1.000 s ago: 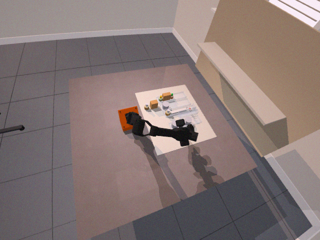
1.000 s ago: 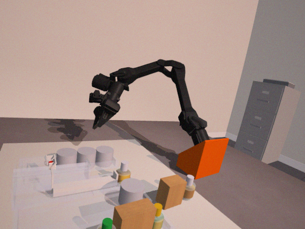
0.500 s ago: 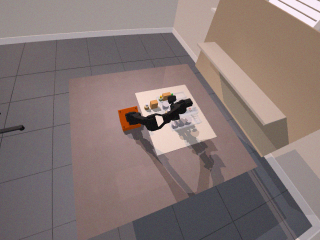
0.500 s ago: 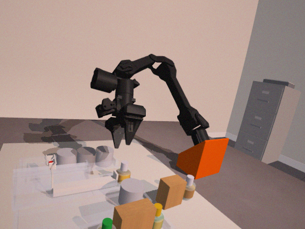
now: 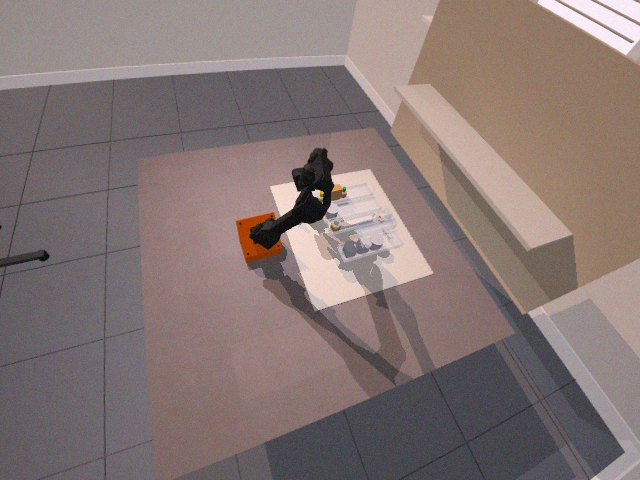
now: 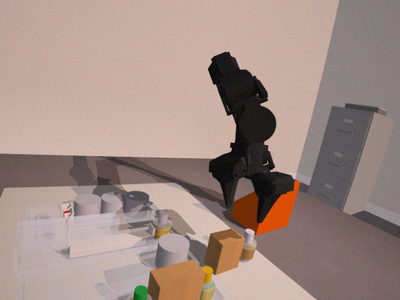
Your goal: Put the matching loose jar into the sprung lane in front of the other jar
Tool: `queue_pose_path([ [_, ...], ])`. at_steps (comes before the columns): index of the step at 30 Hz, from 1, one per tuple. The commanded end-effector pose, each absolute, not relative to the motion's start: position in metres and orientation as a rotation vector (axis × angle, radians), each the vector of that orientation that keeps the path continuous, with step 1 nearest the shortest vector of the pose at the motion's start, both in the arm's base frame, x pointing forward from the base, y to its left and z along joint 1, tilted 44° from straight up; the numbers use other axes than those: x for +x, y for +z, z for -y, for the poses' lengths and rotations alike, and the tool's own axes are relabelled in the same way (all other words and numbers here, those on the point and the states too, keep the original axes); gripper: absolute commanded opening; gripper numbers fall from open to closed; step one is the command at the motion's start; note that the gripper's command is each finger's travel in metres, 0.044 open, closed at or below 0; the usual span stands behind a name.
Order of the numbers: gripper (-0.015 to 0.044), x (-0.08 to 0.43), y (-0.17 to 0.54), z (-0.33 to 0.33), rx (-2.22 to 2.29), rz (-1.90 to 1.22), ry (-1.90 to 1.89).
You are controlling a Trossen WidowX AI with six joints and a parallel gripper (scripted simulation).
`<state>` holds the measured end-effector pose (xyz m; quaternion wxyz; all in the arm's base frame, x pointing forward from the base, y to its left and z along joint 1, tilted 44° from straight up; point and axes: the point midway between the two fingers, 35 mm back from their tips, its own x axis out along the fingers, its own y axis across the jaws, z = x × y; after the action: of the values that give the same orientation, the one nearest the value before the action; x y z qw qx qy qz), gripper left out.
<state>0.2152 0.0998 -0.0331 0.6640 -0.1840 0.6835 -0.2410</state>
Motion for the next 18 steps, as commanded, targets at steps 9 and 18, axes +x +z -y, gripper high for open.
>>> queue_pose_path([
  [9,0.0440,0.182,-0.048,-0.104,-0.540,-1.472,-0.638],
  [18,0.0440,0.182,-0.068,-0.084,-0.540,-1.472,-0.639],
])
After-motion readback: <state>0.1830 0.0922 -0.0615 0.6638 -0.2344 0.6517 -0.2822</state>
